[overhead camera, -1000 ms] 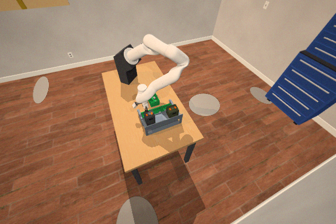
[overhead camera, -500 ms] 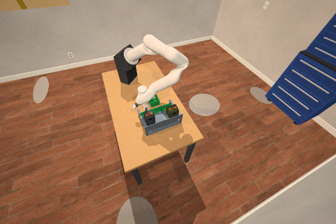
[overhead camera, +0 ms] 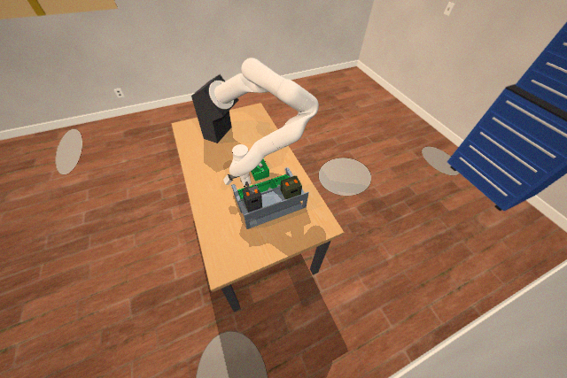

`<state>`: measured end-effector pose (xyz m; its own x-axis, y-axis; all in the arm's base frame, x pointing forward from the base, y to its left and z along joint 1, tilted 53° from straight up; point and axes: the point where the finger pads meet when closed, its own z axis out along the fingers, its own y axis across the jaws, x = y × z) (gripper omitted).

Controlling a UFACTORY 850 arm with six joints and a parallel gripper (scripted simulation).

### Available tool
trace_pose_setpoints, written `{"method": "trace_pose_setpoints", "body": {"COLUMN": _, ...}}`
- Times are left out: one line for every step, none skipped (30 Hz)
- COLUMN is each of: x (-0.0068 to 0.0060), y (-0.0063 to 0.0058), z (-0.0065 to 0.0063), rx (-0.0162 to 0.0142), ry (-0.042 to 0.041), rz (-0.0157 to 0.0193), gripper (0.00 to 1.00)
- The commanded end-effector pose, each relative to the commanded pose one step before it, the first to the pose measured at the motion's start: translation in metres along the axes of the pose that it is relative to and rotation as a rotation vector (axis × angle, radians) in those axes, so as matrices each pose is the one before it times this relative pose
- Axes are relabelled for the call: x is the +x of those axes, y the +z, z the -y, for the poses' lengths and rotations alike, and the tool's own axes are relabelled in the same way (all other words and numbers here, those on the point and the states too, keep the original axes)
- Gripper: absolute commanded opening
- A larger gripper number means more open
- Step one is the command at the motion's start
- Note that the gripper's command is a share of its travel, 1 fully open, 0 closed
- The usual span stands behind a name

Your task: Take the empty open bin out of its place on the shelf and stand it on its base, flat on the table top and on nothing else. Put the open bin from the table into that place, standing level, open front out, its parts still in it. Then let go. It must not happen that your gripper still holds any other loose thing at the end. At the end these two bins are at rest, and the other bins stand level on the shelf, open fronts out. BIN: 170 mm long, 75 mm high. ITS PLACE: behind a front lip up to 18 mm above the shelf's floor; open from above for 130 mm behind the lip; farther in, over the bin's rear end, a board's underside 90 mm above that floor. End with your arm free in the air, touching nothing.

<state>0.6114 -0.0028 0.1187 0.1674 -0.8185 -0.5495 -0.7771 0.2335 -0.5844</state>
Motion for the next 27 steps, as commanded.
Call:
{"method": "trace_pose_setpoints", "body": {"x": 0.00019, "y": -0.00034, "z": 0.00043, "rx": 0.00080, "ry": -0.00004, "rz": -0.00041, "gripper": 0.95}}
{"method": "trace_pose_setpoints", "body": {"x": 0.00000, "y": 0.00000, "z": 0.00000, "rx": 0.00000, "ry": 0.00000, "rz": 0.00000, "gripper": 0.95}}
{"method": "trace_pose_setpoints", "body": {"x": 0.00000, "y": 0.00000, "z": 0.00000, "rx": 0.00000, "ry": 0.00000, "rz": 0.00000, "gripper": 0.95}}
{"method": "trace_pose_setpoints", "body": {"x": 0.00000, "y": 0.00000, "z": 0.00000, "rx": 0.00000, "ry": 0.00000, "rz": 0.00000, "gripper": 0.95}}
{"method": "trace_pose_setpoints", "body": {"x": 0.00000, "y": 0.00000, "z": 0.00000, "rx": 0.00000, "ry": 0.00000, "rz": 0.00000, "gripper": 0.95}}
{"method": "trace_pose_setpoints", "body": {"x": 0.00000, "y": 0.00000, "z": 0.00000, "rx": 0.00000, "ry": 0.00000, "rz": 0.00000, "gripper": 0.95}}
{"method": "trace_pose_setpoints", "body": {"x": 0.00000, "y": 0.00000, "z": 0.00000, "rx": 0.00000, "ry": 0.00000, "rz": 0.00000, "gripper": 0.95}}
{"method": "trace_pose_setpoints", "body": {"x": 0.00000, "y": 0.00001, "z": 0.00000, "rx": 0.00000, "ry": 0.00000, "rz": 0.00000, "gripper": 0.95}}
{"method": "trace_pose_setpoints", "body": {"x": 0.00000, "y": 0.00003, "z": 0.00000, "rx": 0.00000, "ry": 0.00000, "rz": 0.00000, "gripper": 0.95}}
{"method": "trace_pose_setpoints", "body": {"x": 0.00000, "y": 0.00000, "z": 0.00000, "rx": 0.00000, "ry": 0.00000, "rz": 0.00000, "gripper": 0.95}}
{"method": "trace_pose_setpoints", "body": {"x": 0.00000, "y": 0.00000, "z": 0.00000, "rx": 0.00000, "ry": 0.00000, "rz": 0.00000, "gripper": 0.95}}
{"method": "trace_pose_setpoints", "body": {"x": 0.00000, "y": 0.00005, "z": 0.00000, "rx": 0.00000, "ry": 0.00000, "rz": 0.00000, "gripper": 0.95}}
{"method": "trace_pose_setpoints", "body": {"x": 0.00000, "y": 0.00008, "z": 0.00000, "rx": 0.00000, "ry": 0.00000, "rz": 0.00000, "gripper": 0.95}}
{"method": "trace_pose_setpoints", "body": {"x": 0.00000, "y": 0.00011, "z": 0.00000, "rx": 0.00000, "ry": 0.00000, "rz": 0.00000, "gripper": 0.95}}
{"method": "trace_pose_setpoints", "body": {"x": 0.00000, "y": 0.00015, "z": 0.00000, "rx": 0.00000, "ry": 0.00000, "rz": 0.00000, "gripper": 0.95}}
{"method": "trace_pose_setpoints", "body": {"x": 0.00000, "y": 0.00019, "z": 0.00000, "rx": 0.00000, "ry": 0.00000, "rz": 0.00000, "gripper": 0.95}}
{"method": "trace_pose_setpoints", "body": {"x": 0.00000, "y": 0.00023, "z": 0.00000, "rx": 0.00000, "ry": 0.00000, "rz": 0.00000, "gripper": 0.95}}
{"method": "trace_pose_setpoints", "body": {"x": 0.00000, "y": 0.00028, "z": 0.00000, "rx": 0.00000, "ry": 0.00000, "rz": 0.00000, "gripper": 0.95}}
{"method": "trace_pose_setpoints", "body": {"x": 0.00000, "y": 0.00032, "z": 0.00000, "rx": 0.00000, "ry": 0.00000, "rz": 0.00000, "gripper": 0.95}}
{"method": "trace_pose_setpoints", "body": {"x": 0.00000, "y": 0.00037, "z": 0.00000, "rx": 0.00000, "ry": 0.00000, "rz": 0.00000, "gripper": 0.95}}
{"method": "trace_pose_setpoints", "body": {"x": 0.00000, "y": 0.00042, "z": 0.00000, "rx": 0.00000, "ry": 0.00000, "rz": 0.00000, "gripper": 0.95}}
{"method": "trace_pose_setpoints", "body": {"x": 0.00000, "y": 0.00046, "z": 0.00000, "rx": 0.00000, "ry": 0.00000, "rz": 0.00000, "gripper": 0.95}}
{"method": "trace_pose_setpoints", "body": {"x": 0.00000, "y": 0.00050, "z": 0.00000, "rx": 0.00000, "ry": 0.00000, "rz": 0.00000, "gripper": 0.95}}
{"method": "trace_pose_setpoints", "body": {"x": 0.00000, "y": 0.00054, "z": 0.00000, "rx": 0.00000, "ry": 0.00000, "rz": 0.00000, "gripper": 0.95}}
{"method": "trace_pose_setpoints", "body": {"x": 0.00000, "y": 0.00058, "z": 0.00000, "rx": 0.00000, "ry": 0.00000, "rz": 0.00000, "gripper": 0.95}}
{"method": "trace_pose_setpoints", "body": {"x": 0.00000, "y": 0.00062, "z": 0.00000, "rx": 0.00000, "ry": 0.00000, "rz": 0.00000, "gripper": 0.95}}
{"method": "trace_pose_setpoints", "body": {"x": 0.00000, "y": 0.00000, "z": 0.00000, "rx": 0.00000, "ry": 0.00000, "rz": 0.00000, "gripper": 0.95}}
